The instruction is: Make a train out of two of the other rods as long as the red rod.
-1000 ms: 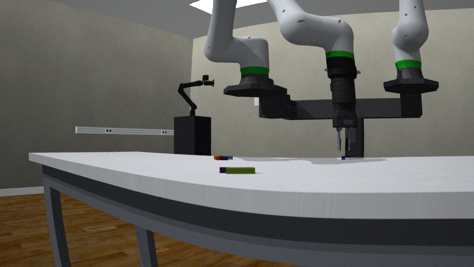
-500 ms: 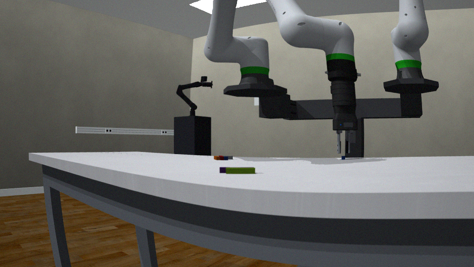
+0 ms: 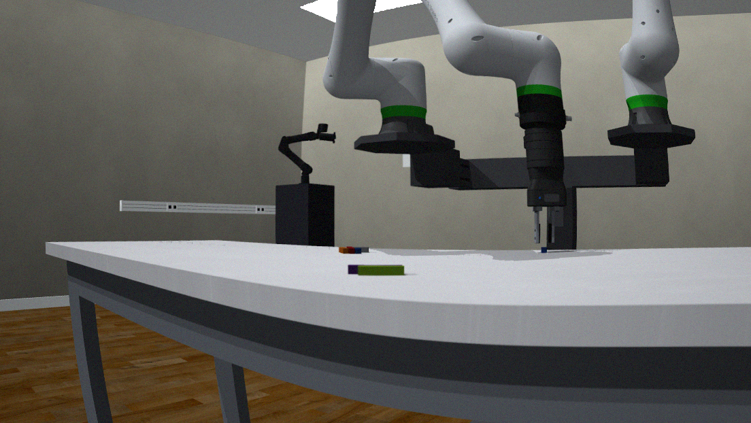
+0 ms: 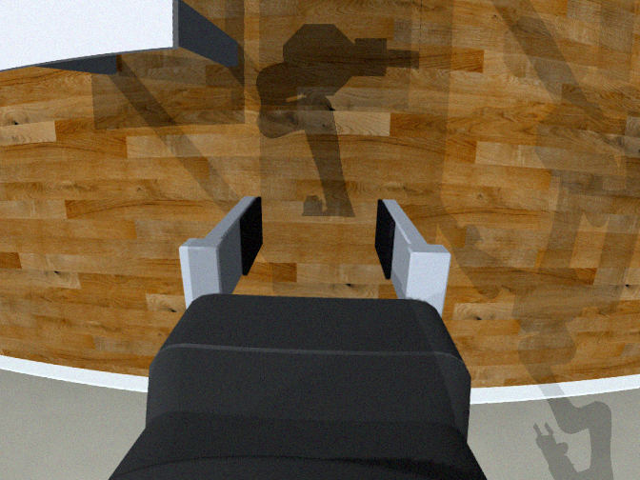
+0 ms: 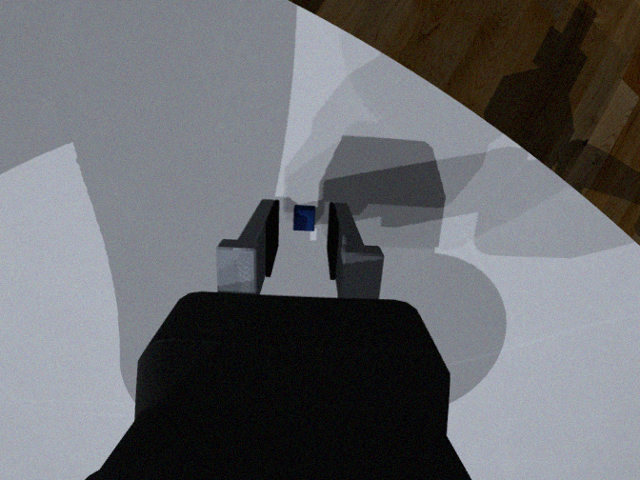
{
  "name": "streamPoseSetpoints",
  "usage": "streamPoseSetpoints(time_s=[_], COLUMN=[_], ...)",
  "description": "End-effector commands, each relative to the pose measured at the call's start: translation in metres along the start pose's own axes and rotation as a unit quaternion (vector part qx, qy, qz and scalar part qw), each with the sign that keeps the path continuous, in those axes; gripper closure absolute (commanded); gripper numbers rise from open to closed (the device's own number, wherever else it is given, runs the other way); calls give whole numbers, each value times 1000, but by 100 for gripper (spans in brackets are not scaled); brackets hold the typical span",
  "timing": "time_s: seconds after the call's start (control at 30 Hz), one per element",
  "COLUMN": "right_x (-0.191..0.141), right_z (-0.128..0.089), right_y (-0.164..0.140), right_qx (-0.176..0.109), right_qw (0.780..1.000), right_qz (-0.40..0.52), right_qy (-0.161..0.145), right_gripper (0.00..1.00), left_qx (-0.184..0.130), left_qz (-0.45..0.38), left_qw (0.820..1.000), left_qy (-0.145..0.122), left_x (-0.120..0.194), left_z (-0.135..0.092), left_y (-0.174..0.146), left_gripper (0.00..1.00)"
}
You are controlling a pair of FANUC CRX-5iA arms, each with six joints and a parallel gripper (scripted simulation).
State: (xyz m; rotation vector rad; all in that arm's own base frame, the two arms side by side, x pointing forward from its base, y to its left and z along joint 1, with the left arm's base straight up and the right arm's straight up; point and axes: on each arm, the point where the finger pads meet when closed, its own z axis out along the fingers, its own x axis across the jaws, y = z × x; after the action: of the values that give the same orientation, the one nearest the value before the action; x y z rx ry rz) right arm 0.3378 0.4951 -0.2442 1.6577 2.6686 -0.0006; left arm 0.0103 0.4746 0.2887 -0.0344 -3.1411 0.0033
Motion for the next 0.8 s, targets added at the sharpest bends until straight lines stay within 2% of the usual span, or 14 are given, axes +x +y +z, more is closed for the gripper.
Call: streamPoseSetpoints(time_s=[0.0,0.77], right_x=[0,0], right_z=[-1,13], right_y=[1,1], right_qx=[-1,-1], right_qw=[1000,1000], right_qz=[0,0], right_qy=[0,0], right_gripper=[46,46], left_qx=[-1,-1], left_qz=[0,0], left_qw=[1000,1000], left_qy=[0,0], left_x=[0,0], left_z=[-1,-1], left_y=[0,0], left_gripper=[0,0])
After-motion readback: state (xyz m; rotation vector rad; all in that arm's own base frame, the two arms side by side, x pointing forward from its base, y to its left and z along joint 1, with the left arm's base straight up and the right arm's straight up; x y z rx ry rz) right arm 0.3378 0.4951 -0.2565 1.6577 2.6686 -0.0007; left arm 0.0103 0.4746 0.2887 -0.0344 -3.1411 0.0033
